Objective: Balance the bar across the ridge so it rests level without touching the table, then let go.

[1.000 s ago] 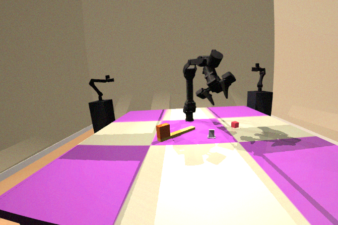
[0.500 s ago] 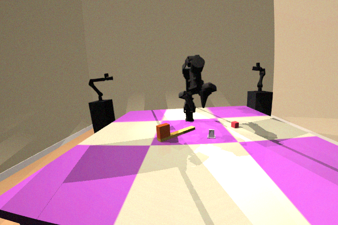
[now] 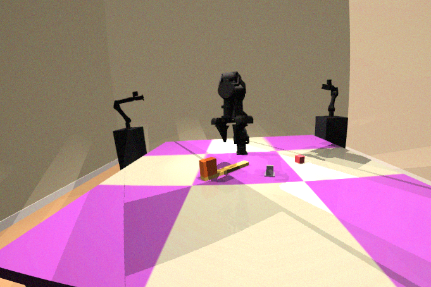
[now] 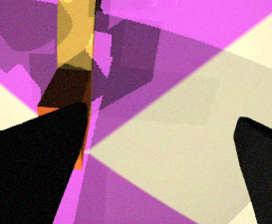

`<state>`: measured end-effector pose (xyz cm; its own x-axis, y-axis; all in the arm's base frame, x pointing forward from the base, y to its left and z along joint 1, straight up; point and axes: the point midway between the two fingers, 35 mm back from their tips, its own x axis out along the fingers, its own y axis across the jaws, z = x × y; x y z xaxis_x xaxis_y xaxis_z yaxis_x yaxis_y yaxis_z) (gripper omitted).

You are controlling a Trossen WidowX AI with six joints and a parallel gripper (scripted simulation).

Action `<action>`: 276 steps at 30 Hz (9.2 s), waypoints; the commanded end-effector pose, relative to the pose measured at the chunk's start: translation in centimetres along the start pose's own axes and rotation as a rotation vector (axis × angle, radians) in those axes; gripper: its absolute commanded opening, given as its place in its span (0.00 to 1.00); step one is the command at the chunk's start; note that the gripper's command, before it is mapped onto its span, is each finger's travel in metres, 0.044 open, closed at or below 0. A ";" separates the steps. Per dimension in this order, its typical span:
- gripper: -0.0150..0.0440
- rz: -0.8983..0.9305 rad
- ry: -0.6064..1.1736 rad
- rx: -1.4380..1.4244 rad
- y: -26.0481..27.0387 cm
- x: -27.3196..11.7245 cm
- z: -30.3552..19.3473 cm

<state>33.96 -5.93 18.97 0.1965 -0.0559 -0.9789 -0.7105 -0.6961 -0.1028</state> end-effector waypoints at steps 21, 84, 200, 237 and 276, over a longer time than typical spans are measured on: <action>0.79 0.096 -0.154 0.044 6.0 5.5 0.3; 0.44 0.099 -0.147 0.047 7.0 13.3 1.9; 0.25 0.033 -0.185 -0.540 -9.3 4.9 14.7; 0.25 0.034 -0.185 -0.541 -8.8 7.3 15.0; 0.25 0.034 -0.185 -0.541 -8.8 7.7 15.0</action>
<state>31.54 10.47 9.81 0.0240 0.0041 -0.9997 -0.2615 -0.9651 -0.0102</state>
